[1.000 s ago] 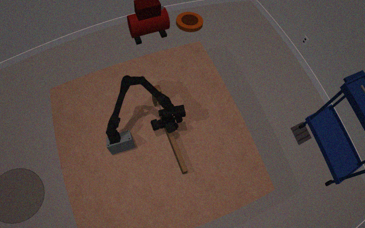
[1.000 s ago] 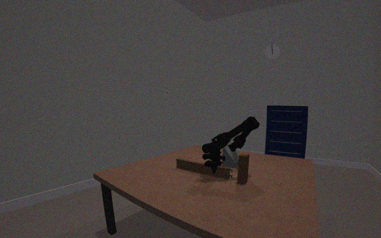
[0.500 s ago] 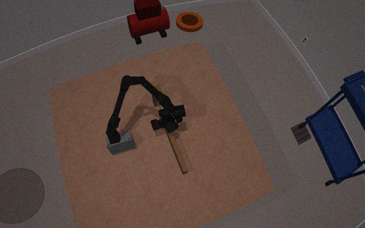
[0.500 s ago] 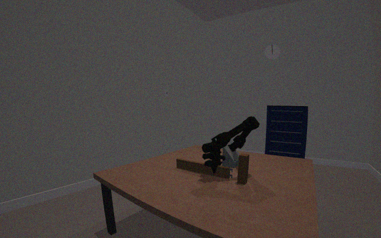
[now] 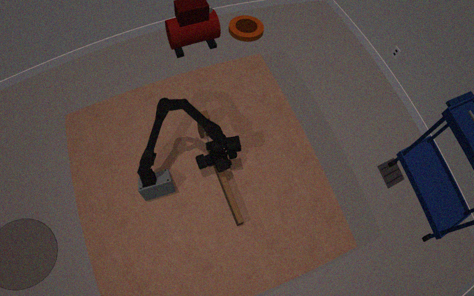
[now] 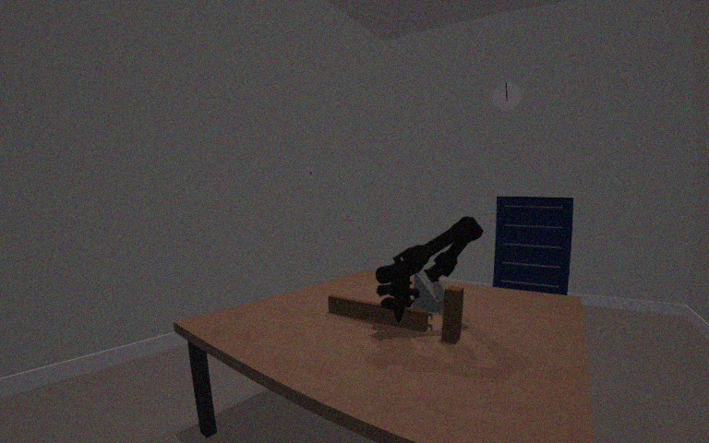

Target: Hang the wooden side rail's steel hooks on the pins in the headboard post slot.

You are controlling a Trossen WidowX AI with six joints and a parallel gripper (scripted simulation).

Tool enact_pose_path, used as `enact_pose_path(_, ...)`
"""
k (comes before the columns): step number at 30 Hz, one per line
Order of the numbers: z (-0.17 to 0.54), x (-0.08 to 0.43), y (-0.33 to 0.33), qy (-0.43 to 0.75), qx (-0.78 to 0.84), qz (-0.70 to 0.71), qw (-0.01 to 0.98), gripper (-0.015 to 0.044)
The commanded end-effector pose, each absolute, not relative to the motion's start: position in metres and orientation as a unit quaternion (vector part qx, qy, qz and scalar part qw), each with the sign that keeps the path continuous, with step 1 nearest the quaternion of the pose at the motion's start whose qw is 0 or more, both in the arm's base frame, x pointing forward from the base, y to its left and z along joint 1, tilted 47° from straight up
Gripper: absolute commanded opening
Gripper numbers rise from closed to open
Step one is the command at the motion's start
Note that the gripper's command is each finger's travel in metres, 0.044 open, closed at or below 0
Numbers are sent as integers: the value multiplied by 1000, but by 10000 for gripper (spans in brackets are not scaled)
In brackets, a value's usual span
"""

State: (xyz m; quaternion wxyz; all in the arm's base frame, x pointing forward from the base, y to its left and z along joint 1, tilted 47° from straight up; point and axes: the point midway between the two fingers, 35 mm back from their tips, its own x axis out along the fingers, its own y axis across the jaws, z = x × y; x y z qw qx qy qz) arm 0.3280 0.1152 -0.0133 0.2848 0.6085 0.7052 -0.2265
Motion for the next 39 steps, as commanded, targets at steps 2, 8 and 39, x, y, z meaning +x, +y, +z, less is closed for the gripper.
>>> enact_pose_path(2, -11, 330, 112, 703, 611, -224, 288, 0)
enact_pose_path(8, -10, 330, 111, 703, 611, -224, 288, 0)
enact_pose_path(39, -7, 331, 108, 703, 611, -224, 288, 0)
